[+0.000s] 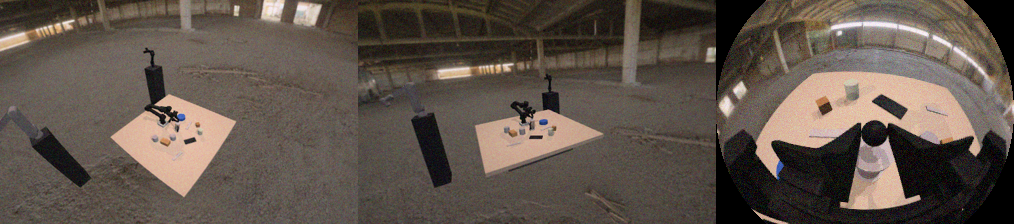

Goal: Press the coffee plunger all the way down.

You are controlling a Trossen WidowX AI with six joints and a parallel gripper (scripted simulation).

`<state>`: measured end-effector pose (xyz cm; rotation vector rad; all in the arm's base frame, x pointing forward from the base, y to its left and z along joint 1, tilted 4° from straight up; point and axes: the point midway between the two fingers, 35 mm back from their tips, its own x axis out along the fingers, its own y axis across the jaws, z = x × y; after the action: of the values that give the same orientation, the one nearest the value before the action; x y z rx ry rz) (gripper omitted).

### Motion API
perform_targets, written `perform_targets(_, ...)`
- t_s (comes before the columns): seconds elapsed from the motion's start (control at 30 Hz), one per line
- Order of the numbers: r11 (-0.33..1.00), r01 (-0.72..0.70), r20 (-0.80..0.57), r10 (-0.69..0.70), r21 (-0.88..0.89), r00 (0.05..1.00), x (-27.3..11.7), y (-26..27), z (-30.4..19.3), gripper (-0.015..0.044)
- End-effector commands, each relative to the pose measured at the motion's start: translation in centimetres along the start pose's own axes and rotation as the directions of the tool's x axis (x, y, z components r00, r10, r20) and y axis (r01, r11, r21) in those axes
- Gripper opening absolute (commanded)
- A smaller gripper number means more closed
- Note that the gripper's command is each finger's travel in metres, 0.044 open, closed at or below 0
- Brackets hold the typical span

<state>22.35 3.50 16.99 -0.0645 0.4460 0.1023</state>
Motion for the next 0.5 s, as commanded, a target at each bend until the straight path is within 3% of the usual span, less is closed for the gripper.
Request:
perform_targets(0.0,1.0,0.001,-0.025,-0.001,-0.01,1.0,0.38,0.0,-0.71,0.0118)
perform_targets(0.47,1.0,0.001,-0.025,-0.001,-0.01,1.0,0.54,0.0,-0.52,0.0118)
